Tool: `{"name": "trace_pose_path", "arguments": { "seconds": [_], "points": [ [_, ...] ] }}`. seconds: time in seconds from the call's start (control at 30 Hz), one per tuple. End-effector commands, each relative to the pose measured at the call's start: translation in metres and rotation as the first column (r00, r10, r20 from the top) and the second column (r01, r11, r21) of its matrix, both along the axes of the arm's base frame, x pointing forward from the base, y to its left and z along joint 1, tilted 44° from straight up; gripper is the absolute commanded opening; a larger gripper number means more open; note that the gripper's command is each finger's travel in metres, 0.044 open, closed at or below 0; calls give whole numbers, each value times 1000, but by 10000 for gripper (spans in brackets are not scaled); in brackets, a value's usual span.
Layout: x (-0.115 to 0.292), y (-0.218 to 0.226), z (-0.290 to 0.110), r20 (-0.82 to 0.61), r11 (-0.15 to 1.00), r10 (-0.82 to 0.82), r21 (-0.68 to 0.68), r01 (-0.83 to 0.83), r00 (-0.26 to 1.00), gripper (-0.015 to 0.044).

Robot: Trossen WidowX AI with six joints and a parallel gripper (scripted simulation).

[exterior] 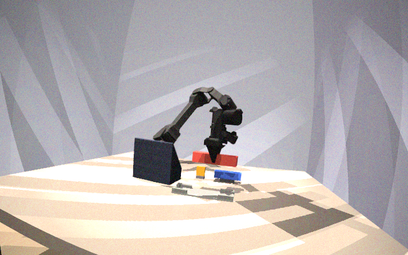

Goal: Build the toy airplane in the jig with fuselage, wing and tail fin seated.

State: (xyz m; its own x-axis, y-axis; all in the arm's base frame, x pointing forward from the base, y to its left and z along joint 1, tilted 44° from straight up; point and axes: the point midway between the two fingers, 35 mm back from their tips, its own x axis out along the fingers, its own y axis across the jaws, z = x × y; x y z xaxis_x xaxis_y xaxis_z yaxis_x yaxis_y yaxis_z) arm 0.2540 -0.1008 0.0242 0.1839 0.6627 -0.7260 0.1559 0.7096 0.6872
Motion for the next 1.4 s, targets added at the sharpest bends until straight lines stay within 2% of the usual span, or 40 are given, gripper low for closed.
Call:
{"name": "trace_pose_path", "arguments": {
  "seconds": [0.0,0.97,1.2,1.37],
  "points": [
    [-1,-5,-11,3,1000,7,-5,-7,1000,0],
    [-14,-30,-95,63,997,73,-26,-71,995,0],
    [-14,-30,-95,63,997,73,-26,-71,995,184],
    [-14,-30,-95,63,997,73,-26,-71,995,195]
  ]
}}
